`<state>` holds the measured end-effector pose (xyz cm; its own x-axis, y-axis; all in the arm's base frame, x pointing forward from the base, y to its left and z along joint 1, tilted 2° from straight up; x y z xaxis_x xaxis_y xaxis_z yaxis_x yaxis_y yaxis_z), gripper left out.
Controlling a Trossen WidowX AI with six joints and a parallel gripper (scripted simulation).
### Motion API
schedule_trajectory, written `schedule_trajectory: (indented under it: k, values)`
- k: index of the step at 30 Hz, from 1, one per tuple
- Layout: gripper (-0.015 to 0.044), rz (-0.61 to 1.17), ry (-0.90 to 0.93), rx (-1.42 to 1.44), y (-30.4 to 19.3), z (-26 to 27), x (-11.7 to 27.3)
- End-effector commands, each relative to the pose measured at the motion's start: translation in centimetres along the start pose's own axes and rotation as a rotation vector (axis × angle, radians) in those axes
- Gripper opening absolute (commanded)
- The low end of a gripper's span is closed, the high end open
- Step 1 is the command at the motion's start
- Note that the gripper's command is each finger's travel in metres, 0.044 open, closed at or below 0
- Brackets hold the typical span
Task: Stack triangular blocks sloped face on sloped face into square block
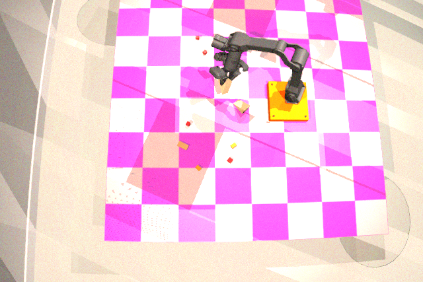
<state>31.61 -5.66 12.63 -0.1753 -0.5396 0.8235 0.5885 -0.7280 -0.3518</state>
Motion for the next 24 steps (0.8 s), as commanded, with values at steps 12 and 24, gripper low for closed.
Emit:
schedule_trajectory:
  k: [12, 24]
  values:
    - [0.0000, -0.021, -0.092, 0.512, -0.28, 0.60, -0.11]
    - [0.0000, -0.006, -0.173, 0.919, -0.54, 0.99, -0.24]
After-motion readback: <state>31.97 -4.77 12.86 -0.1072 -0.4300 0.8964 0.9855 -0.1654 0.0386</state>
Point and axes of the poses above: the point midway between the two fingers, 35 mm back from their tips, its own x axis back along the fingers, its own z axis across the jaws, y = z × x, the point moved 4 cm from there along x, back along the fingers, and after that the axes turned 3 degrees about -x, right-handed, at the moved point
